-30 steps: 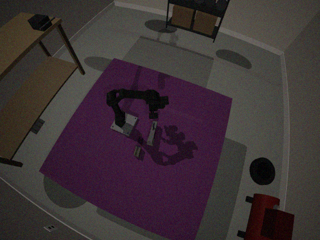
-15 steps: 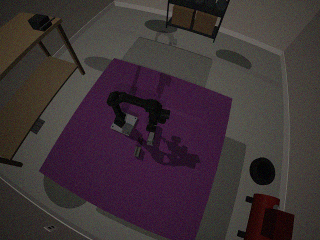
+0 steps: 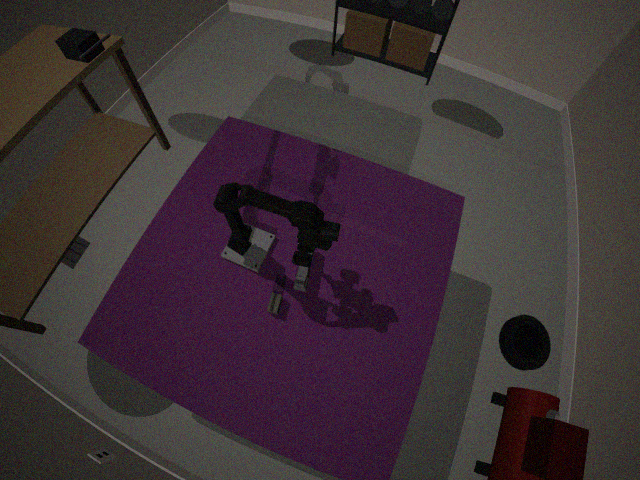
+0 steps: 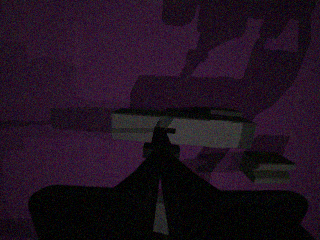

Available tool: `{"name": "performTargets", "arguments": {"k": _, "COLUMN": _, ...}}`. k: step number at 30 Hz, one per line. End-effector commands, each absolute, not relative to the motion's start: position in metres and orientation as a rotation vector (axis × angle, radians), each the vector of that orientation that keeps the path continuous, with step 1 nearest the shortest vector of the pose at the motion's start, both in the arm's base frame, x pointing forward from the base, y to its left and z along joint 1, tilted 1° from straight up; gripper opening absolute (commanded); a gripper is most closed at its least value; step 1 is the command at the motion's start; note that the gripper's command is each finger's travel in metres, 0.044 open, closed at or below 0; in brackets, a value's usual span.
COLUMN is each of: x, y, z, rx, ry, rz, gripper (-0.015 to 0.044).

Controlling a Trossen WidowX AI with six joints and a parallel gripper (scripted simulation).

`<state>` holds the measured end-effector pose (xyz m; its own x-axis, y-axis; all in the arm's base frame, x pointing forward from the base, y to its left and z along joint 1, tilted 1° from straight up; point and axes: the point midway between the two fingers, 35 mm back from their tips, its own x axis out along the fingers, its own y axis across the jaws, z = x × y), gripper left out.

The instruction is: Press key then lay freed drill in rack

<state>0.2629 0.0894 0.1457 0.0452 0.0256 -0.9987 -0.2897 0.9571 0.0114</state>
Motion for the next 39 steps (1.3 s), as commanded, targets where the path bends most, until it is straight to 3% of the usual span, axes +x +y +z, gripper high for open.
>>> {"name": "performTargets", "arguments": {"k": 1, "x": 0.263, "y": 0.089, "z": 0.141, "rx": -0.221, "ry": 1.518, "rz": 0.239, "gripper": 0.0000}}
{"name": "performTargets", "arguments": {"k": 39, "x": 0.259, "y": 0.088, "z": 0.127, "rx": -0.221, "ry": 1.518, "rz": 0.239, "gripper": 0.0000}}
